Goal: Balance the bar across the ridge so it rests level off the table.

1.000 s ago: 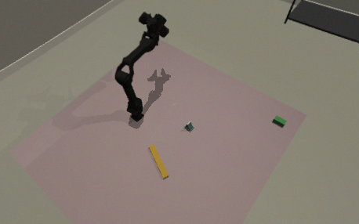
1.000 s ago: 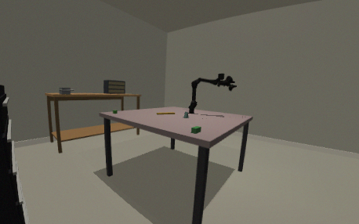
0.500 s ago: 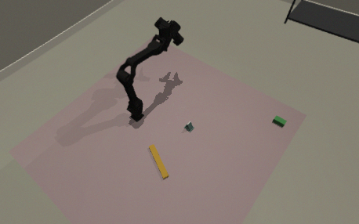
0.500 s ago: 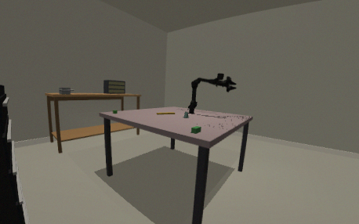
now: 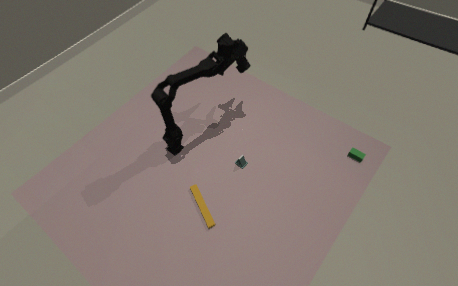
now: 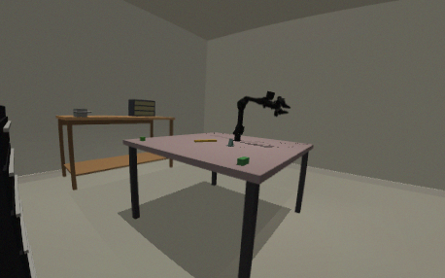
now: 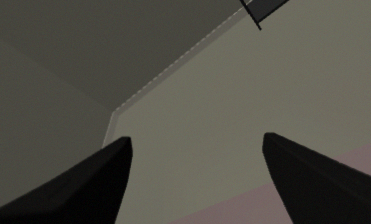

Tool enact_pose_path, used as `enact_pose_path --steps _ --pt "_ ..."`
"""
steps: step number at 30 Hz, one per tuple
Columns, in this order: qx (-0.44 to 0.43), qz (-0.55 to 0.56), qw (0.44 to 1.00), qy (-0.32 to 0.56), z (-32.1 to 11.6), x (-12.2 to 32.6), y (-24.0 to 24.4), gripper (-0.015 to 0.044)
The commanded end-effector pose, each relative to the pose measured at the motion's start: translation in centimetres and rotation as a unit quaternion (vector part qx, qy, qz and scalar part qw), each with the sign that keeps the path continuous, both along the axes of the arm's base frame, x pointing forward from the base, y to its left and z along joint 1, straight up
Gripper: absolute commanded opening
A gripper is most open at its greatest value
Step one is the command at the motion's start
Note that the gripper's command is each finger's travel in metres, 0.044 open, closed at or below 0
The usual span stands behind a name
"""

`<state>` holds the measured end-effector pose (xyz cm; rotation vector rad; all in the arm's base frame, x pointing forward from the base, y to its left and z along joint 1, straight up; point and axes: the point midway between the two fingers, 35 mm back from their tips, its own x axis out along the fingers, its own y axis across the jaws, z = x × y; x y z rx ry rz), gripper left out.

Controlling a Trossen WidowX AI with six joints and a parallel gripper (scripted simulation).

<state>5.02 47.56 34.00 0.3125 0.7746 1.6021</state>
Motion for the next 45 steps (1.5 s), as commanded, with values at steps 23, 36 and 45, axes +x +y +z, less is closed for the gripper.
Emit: enact_pose_path --steps 23,36,45 --pt "-0.132 -0.235 0.963 0.016 -6.7 18.3 -6.3 0.0315" --pt "-0.194 -0.343 0.918 0.033 -9.7 26.2 -12.4 0.0315" --pt "-0.242 -0.392 0.887 0.035 -11.6 30.4 -17.4 0.0315"
